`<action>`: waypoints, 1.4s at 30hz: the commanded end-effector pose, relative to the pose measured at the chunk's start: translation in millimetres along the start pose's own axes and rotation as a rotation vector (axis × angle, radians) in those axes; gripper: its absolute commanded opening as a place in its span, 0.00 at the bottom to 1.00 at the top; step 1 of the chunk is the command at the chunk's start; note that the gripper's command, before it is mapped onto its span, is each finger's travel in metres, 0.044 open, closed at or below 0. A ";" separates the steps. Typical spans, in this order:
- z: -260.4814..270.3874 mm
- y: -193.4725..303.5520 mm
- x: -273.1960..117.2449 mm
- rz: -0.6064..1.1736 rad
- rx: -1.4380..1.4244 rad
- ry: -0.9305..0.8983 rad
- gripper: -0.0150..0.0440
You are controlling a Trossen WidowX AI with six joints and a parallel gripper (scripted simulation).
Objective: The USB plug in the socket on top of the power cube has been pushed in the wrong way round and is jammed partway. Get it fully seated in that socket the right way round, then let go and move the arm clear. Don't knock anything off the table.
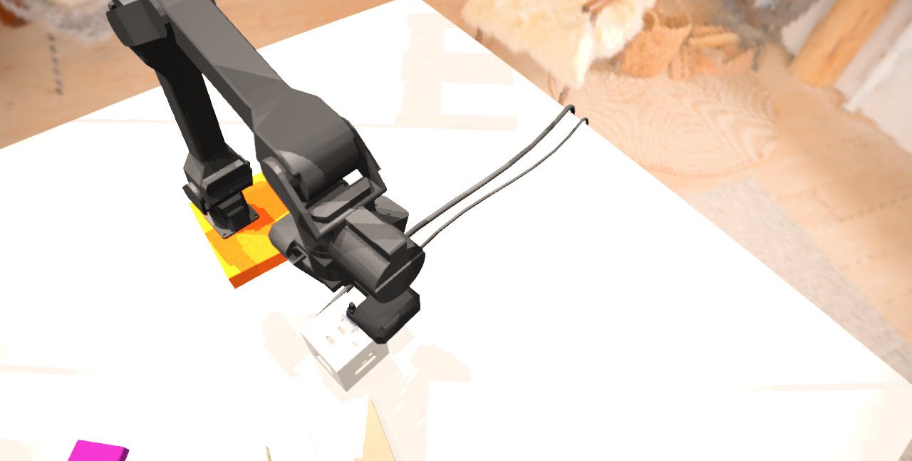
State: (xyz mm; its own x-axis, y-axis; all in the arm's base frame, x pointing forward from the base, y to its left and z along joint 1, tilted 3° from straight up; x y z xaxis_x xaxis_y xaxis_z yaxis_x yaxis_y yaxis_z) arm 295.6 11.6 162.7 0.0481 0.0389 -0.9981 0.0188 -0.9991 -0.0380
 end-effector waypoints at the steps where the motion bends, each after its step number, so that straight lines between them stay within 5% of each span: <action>1: 1.3 -0.4 5.9 -0.003 -0.001 -0.006 1.00; 12: 1.4 -0.5 9.5 -0.003 -0.001 -0.006 1.00; 28: 0.6 0.0 7.7 0.000 -0.001 -0.003 0.29; 42: 0.6 0.0 7.7 0.000 -0.001 -0.003 0.25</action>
State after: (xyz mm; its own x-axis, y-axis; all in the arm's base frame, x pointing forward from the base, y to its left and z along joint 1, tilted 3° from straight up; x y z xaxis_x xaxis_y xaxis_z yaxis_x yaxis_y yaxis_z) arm 295.2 11.9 154.8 0.0446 0.0389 -0.9982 0.0198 -0.9991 -0.0380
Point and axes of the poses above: the point midway between the two fingers, 35 mm back from their tips, its own x axis out along the fingers, its own z axis across the jaws, y = z × x, the point moved 3 cm from there along -x, back along the fingers, and after that the axes turned 1 degree about x, right-handed, at the moved point
